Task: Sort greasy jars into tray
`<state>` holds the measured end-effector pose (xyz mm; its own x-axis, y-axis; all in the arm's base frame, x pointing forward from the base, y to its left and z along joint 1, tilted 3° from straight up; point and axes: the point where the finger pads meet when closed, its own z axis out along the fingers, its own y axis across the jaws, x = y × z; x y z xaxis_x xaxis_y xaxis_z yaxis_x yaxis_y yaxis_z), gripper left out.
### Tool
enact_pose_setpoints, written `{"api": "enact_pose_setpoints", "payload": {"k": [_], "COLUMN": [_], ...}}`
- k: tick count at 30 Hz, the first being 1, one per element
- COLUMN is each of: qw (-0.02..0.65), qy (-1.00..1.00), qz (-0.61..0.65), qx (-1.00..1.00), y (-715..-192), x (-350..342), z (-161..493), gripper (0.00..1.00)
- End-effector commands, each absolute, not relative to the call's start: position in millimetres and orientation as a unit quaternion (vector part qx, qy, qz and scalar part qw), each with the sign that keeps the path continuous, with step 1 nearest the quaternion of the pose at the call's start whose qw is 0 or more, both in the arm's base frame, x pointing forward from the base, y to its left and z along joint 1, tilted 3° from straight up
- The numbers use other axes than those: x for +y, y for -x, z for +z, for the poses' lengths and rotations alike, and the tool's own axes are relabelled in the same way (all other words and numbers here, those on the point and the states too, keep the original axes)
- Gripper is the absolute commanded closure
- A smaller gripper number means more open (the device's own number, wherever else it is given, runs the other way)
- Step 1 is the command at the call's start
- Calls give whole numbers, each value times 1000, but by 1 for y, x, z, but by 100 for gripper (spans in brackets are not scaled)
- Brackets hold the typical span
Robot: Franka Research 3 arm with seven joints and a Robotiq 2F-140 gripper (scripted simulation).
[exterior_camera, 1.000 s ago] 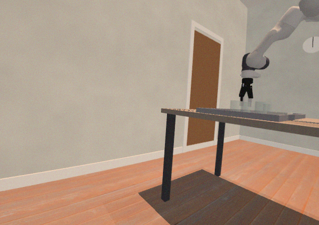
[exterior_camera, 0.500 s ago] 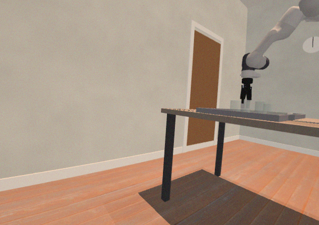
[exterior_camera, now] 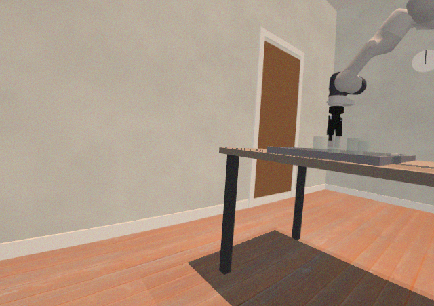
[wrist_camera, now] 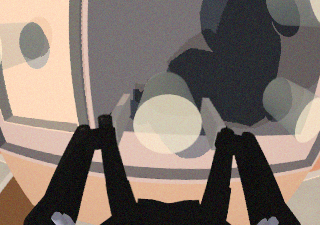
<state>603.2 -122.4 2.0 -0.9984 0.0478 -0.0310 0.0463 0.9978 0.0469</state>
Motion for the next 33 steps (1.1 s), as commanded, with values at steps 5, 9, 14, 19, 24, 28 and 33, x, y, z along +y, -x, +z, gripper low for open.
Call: {"api": "enact_pose_setpoints", "payload": {"k": [5, 9, 14, 19, 24, 28, 33], "qw": [18, 18, 18, 18, 18, 18, 18], "qy": [-26, -26, -26, -26, -26, -26, -26], "qz": [22, 22, 22, 22, 22, 22, 22], "qx": [999, 999, 999, 999, 999, 999, 999], "y": [-605, -605, -605, -605, -605, -605, -605], "x": [-123, -123, -123, -123, -123, -123, -123], "z": [2, 2, 2, 2, 2, 2, 2], "gripper": [41, 44, 44, 44, 44, 47, 47]}}
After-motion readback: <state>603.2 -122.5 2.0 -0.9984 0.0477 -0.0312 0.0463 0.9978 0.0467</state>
